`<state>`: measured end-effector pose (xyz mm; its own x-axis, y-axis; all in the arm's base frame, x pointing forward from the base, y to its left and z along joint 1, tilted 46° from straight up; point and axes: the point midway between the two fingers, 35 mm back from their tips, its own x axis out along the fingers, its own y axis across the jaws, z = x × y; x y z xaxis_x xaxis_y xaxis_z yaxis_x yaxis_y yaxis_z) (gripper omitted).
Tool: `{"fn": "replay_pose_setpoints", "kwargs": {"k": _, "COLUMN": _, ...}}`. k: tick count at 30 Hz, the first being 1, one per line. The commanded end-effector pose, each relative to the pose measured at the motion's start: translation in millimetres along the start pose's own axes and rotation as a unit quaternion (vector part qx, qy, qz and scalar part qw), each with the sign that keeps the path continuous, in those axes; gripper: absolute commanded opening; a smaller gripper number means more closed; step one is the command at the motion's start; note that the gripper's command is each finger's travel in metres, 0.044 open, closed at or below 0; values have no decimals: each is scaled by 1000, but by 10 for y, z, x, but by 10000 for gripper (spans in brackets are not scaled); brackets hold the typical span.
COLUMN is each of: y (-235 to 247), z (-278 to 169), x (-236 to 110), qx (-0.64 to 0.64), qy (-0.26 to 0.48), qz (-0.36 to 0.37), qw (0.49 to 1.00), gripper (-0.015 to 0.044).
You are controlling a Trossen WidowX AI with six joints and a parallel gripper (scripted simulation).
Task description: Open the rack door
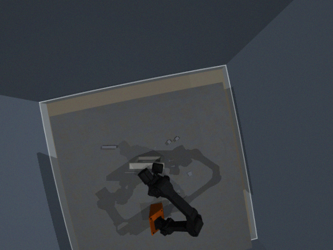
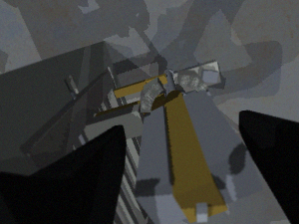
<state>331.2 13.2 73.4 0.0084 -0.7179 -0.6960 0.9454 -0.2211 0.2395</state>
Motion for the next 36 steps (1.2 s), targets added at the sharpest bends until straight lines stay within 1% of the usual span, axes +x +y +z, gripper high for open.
{"fn": "replay_pose_setpoints", "kwargs": {"k": 1, "y": -15, "z": -9, "x": 7, "qx": -98, "qy": 2, "qz": -3, "qw": 995, "gripper": 290}}
{"fn": "replay_pose_setpoints", "kwargs": {"k": 9, "y": -15, "z": -9, "x": 7, "qx": -292, "qy": 2, "qz": -2, "qw": 956, "gripper": 290}}
{"fn": "replay_pose_setpoints", "kwargs": {"k": 13, "y": -14, "z": -9, "x": 7, "qx": -385, "qy": 2, "qz": -2, "qw": 923, "gripper": 290}}
{"fn": "replay_pose_setpoints", "kwargs": {"k": 18, "y": -13, "z": -9, "x": 6, "qx": -496, "qy": 3, "qz": -1, "qw": 868, "gripper": 290}}
{"fn": "replay_pose_setpoints", "kwargs": {"k": 27, "y": -12, "z": -8, "x": 6, "qx": -676, "qy": 3, "qz": -1, "qw": 737, "gripper": 290}}
{"fn": "replay_pose_setpoints", "kwargs": {"k": 36, "y": -10, "z": -7, "x": 5, "qx": -822, "qy": 3, "qz": 0, "qw": 569, "gripper": 290}}
